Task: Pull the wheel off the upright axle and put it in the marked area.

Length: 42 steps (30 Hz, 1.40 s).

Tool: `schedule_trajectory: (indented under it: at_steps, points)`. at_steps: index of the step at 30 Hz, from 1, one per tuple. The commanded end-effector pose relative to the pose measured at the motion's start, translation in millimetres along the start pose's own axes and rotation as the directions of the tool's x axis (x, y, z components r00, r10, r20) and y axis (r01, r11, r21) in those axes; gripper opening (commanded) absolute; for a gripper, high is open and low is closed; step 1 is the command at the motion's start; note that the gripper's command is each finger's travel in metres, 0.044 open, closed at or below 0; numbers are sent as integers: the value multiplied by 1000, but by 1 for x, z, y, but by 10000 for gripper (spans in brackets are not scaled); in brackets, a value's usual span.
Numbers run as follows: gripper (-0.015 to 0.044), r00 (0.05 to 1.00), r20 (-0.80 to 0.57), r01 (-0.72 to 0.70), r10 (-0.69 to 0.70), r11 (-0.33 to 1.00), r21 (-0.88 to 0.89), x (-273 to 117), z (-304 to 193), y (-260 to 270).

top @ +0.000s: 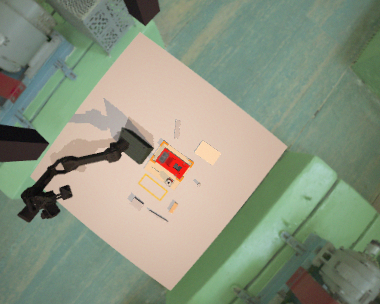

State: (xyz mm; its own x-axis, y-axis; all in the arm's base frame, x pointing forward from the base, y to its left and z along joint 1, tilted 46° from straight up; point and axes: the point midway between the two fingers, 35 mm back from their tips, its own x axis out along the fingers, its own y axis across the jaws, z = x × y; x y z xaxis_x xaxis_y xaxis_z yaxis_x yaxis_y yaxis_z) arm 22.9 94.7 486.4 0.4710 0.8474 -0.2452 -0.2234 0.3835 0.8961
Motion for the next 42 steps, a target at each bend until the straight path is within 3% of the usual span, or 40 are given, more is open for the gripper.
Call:
schedule_trajectory:
  at_steps: [1,4,12,19,31,39,42]
  points:
    - [374,1000,2,7,-7,1000,6,2,2,-1]
    - [300,993,32,107,-111,990,90,33,25,-13]
    - [300,886,74,401,-458,836,374,126,93,-83]
    - [300,698,56,559,-714,592,581,185,134,-169]
    - [300,153,22,646,-988,117,754,229,171,-347]
    - [300,-322,43,540,-946,-147,829,213,164,-476]
    - [300,-399,56,522,-915,-176,835,207,160,-497]
